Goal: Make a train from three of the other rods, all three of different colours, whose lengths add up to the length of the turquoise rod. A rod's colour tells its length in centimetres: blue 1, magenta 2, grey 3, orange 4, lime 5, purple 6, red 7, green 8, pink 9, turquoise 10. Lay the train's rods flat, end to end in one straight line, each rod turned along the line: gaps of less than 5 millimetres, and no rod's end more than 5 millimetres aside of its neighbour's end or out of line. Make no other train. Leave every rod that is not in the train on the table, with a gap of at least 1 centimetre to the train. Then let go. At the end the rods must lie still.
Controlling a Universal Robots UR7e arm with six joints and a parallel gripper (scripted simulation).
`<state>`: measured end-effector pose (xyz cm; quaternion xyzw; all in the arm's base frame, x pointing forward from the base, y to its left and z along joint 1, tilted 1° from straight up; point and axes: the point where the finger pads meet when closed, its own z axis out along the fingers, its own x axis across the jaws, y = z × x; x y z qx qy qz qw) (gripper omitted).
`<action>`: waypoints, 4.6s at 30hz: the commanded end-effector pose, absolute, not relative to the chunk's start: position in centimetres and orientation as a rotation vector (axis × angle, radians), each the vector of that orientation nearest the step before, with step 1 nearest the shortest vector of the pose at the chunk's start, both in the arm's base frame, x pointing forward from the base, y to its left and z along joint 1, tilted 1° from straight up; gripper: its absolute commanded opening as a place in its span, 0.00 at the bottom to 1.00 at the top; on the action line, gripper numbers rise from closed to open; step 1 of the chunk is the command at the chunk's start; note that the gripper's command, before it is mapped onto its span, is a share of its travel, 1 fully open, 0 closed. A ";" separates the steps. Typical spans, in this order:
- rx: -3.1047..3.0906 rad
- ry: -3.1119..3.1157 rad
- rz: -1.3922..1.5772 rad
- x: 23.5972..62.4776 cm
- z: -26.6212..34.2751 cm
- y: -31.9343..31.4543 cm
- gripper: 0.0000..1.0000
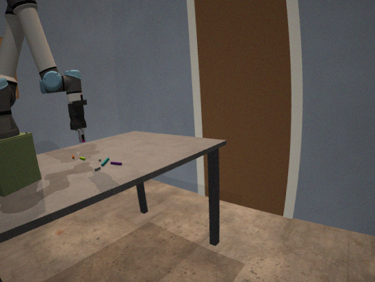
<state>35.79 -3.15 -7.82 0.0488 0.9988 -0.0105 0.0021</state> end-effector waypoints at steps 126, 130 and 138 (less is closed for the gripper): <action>0.151 3.133 -0.021 35.8 -17.9 -3.3 0.24; 0.151 3.133 -0.021 35.8 -17.9 -3.3 0.24; 0.151 3.133 -0.021 35.8 -17.9 -3.3 0.24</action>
